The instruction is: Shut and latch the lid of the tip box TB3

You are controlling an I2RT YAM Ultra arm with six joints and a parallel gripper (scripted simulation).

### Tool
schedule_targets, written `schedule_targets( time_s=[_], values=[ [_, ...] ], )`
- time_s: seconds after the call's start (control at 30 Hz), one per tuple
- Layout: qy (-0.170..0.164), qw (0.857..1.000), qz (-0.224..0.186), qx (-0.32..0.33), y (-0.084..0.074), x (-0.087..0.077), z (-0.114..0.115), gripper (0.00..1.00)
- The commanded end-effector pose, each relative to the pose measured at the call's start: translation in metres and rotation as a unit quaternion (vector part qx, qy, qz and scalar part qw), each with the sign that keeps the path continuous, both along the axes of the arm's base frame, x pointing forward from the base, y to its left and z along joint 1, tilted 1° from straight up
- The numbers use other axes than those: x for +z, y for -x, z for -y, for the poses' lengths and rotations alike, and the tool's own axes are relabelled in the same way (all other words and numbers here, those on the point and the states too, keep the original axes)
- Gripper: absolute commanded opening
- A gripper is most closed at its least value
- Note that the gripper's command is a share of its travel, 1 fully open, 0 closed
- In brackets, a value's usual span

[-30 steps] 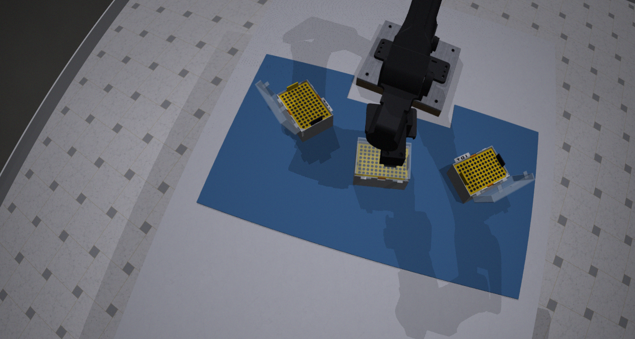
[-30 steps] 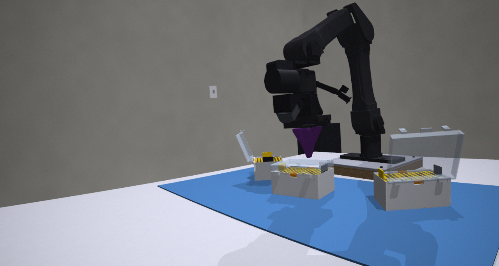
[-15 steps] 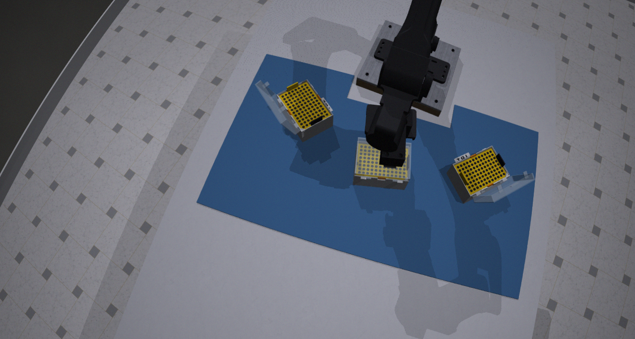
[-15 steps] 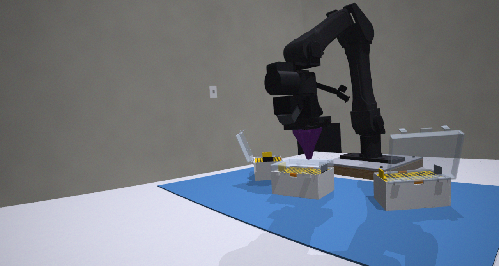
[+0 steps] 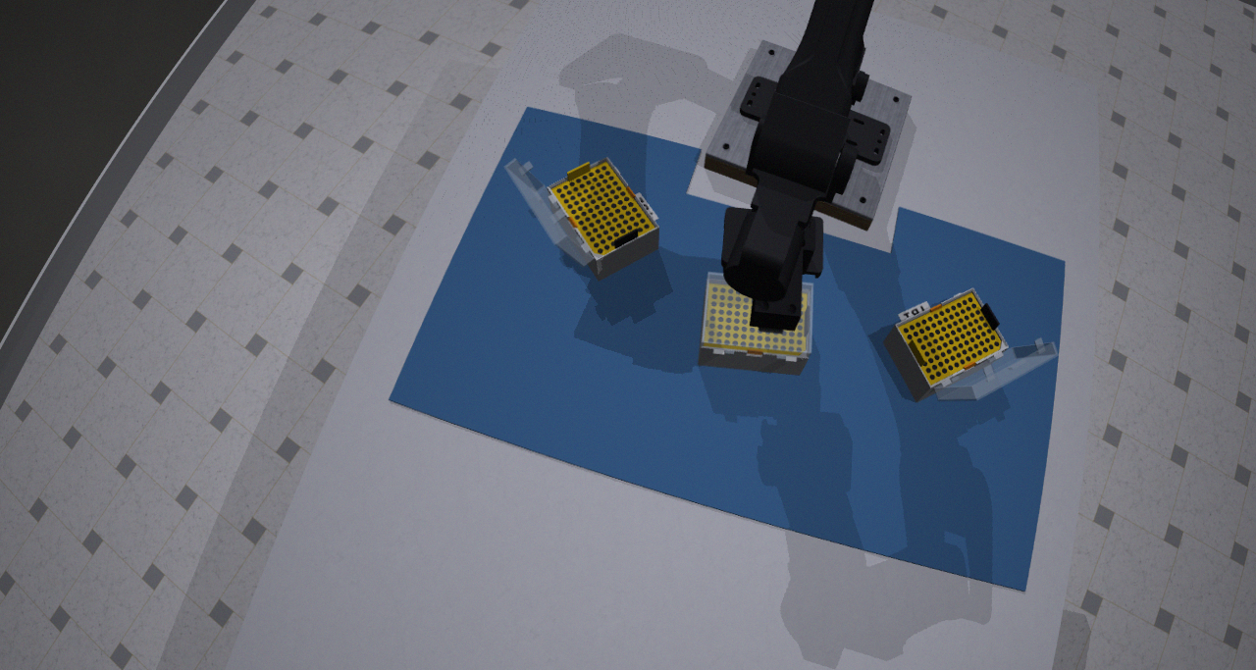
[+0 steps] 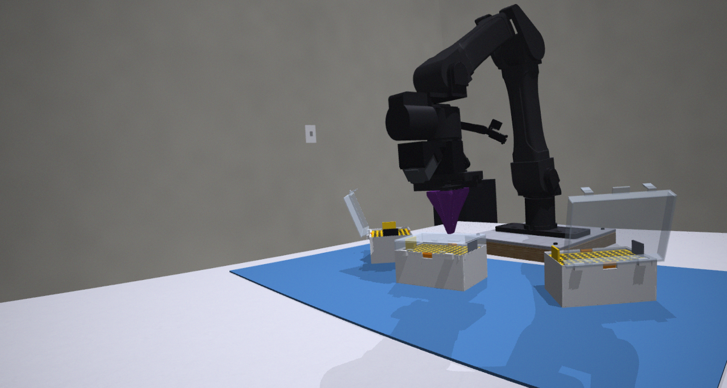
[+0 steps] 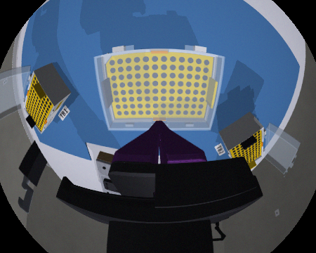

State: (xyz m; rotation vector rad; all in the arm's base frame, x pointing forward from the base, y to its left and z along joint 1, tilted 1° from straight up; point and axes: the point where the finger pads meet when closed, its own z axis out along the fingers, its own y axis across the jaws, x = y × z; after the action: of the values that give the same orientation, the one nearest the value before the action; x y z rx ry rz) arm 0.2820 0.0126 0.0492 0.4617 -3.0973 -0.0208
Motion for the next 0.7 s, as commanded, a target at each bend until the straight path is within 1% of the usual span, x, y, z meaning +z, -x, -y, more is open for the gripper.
schedule_targets(
  time_s=[0.0,0.67],
  values=[
    [-0.001,1.0,0.011,0.0,-0.0052,-0.0007,-0.0005,0.0],
    [-0.001,1.0,0.011,0.0,-0.0052,-0.0067,-0.0006,0.0]
  ],
)
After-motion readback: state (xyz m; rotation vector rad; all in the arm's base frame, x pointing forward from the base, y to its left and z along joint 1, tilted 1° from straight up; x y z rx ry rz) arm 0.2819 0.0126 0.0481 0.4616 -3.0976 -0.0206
